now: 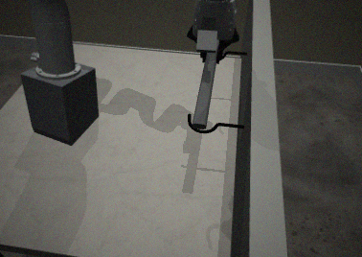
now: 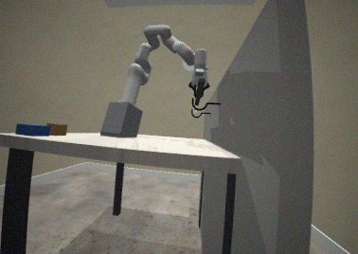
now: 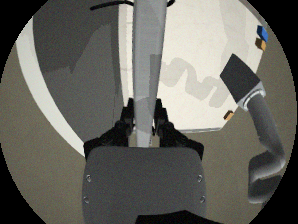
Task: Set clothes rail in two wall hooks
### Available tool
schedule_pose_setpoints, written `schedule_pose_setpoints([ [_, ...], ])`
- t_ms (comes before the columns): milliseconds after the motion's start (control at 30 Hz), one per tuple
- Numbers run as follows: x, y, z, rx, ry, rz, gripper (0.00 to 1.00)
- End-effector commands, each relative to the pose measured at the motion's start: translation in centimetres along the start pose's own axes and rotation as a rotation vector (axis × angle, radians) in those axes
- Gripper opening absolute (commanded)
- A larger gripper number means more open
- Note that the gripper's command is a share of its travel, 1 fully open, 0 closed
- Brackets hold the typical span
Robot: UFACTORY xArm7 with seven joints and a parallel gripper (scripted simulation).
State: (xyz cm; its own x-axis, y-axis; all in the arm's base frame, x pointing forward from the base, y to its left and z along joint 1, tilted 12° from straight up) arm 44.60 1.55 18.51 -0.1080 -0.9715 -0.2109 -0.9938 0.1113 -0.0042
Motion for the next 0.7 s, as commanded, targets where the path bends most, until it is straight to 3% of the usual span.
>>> schedule_pose_setpoints([
  [0, 0.0, -0.2, 0.3, 0.006, 0.0, 0.0, 0.0],
  [667, 0.0, -0.2, 3.3, 0.006, 0.0, 0.0, 0.0],
])
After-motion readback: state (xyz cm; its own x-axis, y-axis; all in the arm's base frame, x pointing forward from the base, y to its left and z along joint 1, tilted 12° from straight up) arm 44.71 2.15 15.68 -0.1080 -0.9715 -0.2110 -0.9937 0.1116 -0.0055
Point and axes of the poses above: the point where the finger pads meet when closed, its own z axis out along the fingers, its own y axis across the jaws, x = y × z, the point moved 6 cm from there along -z, back along the fingers, and after that the axes turned 13 degrees about z, right-handed, at the moved point
